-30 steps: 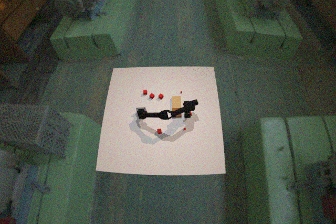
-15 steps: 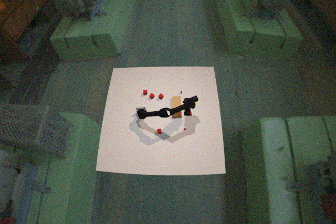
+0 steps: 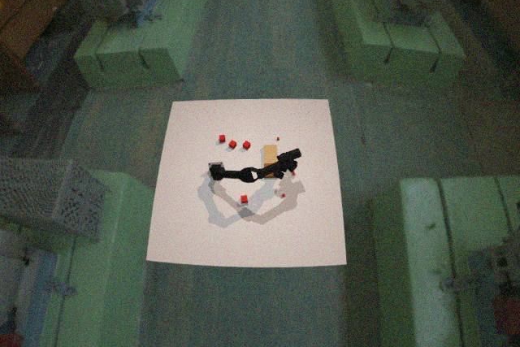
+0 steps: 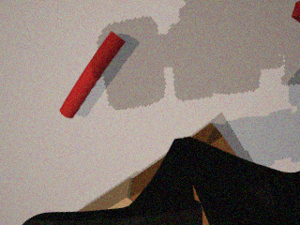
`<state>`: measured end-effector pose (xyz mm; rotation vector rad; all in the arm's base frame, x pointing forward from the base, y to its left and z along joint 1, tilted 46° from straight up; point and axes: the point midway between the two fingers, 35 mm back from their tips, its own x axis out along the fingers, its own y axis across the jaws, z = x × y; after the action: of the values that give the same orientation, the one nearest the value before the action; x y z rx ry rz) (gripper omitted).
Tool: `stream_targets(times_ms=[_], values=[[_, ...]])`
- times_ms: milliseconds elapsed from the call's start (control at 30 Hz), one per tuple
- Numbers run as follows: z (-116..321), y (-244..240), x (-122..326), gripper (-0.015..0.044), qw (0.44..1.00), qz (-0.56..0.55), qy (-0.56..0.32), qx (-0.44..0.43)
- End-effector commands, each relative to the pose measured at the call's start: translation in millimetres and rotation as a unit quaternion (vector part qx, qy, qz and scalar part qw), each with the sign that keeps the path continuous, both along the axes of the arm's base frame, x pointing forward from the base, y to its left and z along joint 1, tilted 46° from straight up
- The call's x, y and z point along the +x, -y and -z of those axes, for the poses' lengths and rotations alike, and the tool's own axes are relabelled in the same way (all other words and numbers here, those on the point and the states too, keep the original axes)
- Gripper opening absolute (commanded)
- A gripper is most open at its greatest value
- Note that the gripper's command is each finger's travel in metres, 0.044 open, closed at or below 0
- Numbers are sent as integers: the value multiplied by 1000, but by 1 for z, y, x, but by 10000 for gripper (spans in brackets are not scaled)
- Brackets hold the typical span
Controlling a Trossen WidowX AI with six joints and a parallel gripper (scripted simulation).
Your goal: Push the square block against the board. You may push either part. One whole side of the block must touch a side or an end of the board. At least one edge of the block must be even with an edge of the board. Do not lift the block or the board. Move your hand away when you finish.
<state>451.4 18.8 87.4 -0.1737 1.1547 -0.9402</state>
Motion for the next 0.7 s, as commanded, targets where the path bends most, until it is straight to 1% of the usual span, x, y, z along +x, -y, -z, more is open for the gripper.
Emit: stream_targets(times_ms=[0, 333, 667], values=[[-4, 5, -9, 0, 998, 48, 47, 3], [-14, 19, -34, 0, 972, 167, 163, 15], [-22, 32, -63, 0, 918, 282, 277, 26]])
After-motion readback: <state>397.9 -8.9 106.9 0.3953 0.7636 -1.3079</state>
